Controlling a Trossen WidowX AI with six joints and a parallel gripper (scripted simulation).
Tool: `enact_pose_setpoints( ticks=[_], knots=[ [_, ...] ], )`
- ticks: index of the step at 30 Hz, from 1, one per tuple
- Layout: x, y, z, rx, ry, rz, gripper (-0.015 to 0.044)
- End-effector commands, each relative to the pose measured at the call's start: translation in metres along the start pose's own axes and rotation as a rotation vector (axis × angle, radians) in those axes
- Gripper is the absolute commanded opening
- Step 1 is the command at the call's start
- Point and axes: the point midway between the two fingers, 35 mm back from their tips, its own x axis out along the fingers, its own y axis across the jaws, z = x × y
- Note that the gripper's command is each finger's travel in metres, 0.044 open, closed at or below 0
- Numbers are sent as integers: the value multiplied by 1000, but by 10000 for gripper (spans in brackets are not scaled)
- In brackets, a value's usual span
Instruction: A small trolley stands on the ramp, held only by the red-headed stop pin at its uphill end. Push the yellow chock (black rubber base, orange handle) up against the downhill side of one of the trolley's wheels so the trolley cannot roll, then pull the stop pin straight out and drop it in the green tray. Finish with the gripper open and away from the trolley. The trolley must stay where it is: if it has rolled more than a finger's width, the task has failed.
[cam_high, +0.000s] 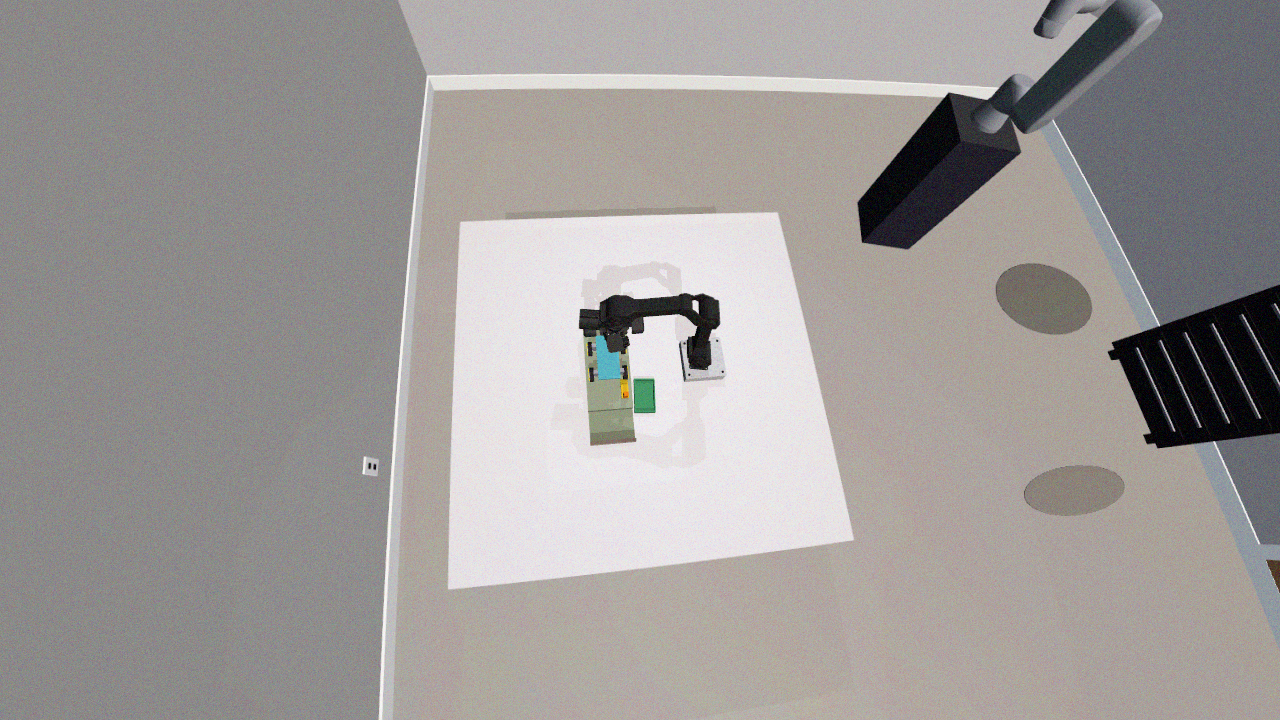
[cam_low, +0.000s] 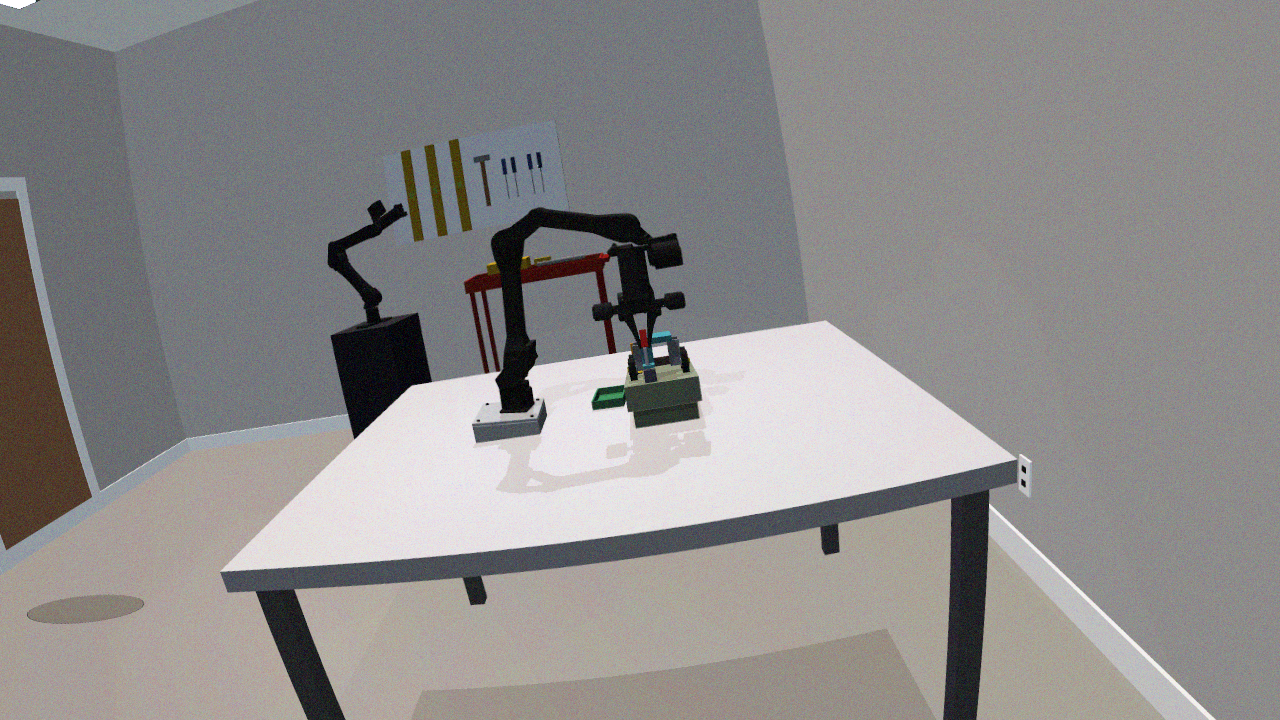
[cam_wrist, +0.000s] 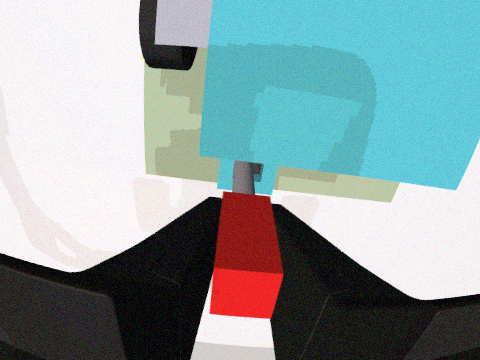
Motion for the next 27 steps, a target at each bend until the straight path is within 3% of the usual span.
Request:
enact_pose_setpoints(
  ticks=[1,27],
  knots=[
    [-5,0,-2,6,5,-3,0],
    [-16,0,-4,6,5,-3,0]
  ],
)
